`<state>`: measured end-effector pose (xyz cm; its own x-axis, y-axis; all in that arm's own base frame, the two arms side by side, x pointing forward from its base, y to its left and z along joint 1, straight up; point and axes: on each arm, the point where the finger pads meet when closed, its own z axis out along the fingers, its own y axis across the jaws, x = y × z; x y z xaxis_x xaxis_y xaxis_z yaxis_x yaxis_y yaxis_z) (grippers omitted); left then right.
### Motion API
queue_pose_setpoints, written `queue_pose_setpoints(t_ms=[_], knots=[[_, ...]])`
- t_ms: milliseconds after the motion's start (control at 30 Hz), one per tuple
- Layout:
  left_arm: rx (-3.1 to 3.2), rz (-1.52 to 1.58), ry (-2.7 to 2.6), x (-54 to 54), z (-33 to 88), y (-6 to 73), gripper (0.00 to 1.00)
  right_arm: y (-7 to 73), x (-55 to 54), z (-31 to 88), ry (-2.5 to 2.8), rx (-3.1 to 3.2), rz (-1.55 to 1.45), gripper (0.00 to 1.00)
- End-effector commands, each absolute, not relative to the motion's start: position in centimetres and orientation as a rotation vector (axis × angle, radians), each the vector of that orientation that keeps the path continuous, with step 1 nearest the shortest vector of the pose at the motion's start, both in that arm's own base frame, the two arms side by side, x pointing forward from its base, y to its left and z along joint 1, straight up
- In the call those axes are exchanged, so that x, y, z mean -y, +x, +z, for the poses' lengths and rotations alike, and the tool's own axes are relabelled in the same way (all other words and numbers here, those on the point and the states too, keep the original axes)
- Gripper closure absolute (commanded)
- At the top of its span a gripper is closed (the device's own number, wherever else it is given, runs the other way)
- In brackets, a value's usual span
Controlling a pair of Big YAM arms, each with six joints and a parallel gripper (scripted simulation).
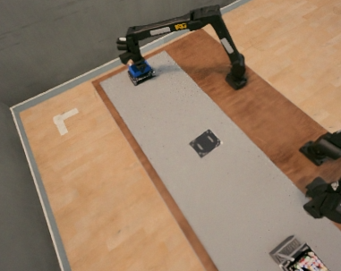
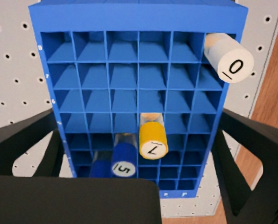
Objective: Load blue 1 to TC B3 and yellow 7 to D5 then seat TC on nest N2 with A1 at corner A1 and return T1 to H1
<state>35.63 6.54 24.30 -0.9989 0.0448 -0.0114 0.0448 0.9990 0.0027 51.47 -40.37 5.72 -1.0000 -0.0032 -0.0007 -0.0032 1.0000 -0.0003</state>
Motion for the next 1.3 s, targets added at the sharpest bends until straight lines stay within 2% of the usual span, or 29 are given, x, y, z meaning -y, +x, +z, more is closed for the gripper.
queue_pose_setpoints(t_ms=[0,1267], knots=[[-3.141,0.000,0.079,-6.0,24.1,35.3,0.76,52.3,40.0,5.6,-0.001,-3.132,-0.011,1.00],[-3.141,0.000,0.079,-6.0,24.1,35.3,0.76,52.6,40.2,5.1,-0.001,-3.126,-0.019,1.00]])
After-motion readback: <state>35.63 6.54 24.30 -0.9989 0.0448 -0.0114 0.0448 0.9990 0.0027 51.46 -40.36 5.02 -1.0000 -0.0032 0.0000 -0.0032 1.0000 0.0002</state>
